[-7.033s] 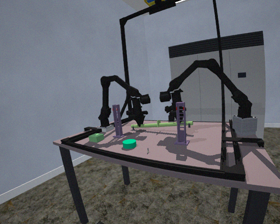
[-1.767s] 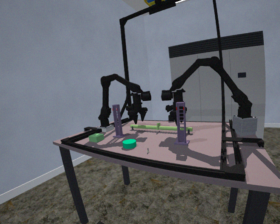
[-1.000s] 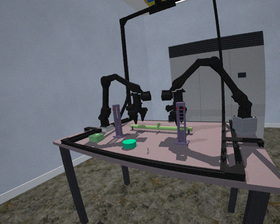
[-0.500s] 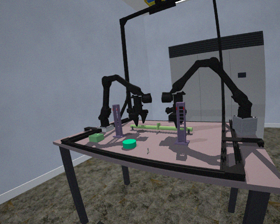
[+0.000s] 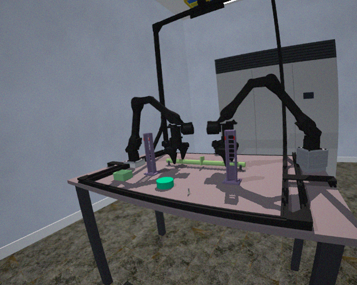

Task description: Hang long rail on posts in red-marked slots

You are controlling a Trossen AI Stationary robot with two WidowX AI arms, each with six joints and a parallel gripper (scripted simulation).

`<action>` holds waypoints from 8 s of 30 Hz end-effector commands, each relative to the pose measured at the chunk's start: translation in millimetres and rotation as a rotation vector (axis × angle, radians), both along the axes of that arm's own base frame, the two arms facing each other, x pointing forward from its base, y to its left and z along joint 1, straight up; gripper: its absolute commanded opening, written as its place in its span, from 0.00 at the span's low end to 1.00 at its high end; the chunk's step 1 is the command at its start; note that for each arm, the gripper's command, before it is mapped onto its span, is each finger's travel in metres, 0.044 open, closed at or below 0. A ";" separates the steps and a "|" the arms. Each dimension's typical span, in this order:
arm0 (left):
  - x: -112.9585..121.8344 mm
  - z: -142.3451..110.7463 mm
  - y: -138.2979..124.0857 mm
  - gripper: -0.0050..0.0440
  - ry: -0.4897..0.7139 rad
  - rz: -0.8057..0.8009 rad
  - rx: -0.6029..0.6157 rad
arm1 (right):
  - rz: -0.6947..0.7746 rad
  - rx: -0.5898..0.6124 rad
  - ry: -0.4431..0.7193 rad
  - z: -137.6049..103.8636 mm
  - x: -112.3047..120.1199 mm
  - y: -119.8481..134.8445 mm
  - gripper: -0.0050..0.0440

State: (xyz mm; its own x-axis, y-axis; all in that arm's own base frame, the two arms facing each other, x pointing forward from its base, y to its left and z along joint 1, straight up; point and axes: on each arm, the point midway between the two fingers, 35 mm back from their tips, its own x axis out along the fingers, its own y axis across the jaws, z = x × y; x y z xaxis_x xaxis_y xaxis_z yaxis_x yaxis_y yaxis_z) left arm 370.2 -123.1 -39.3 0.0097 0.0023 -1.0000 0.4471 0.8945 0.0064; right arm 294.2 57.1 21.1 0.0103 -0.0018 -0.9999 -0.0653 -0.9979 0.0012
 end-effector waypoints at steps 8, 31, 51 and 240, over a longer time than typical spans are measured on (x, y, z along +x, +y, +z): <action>-2.1 -4.0 0.9 0.71 0.009 0.000 0.003 | 0.002 0.002 0.010 -3.4 -2.5 -0.1 0.71; -2.1 -4.0 0.9 0.22 0.009 0.000 0.003 | 0.002 0.002 0.010 -3.4 -2.5 -0.1 0.22; -0.2 35.0 -0.4 0.10 0.009 0.000 0.003 | 0.002 0.002 0.010 34.7 -3.2 -0.5 0.10; -3.0 19.9 -0.7 0.43 -0.094 -0.003 -0.055 | 0.030 -0.573 0.149 27.6 1.2 17.3 0.10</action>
State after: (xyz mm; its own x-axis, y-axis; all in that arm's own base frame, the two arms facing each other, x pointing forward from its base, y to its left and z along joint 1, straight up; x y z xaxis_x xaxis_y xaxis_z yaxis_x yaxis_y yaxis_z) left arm 368.4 -123.7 -16.0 0.1081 -0.0441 -0.9932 0.4433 0.8963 0.0085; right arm 294.7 75.4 47.6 -0.1278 -0.5350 -0.8351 0.0053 -0.8424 0.5389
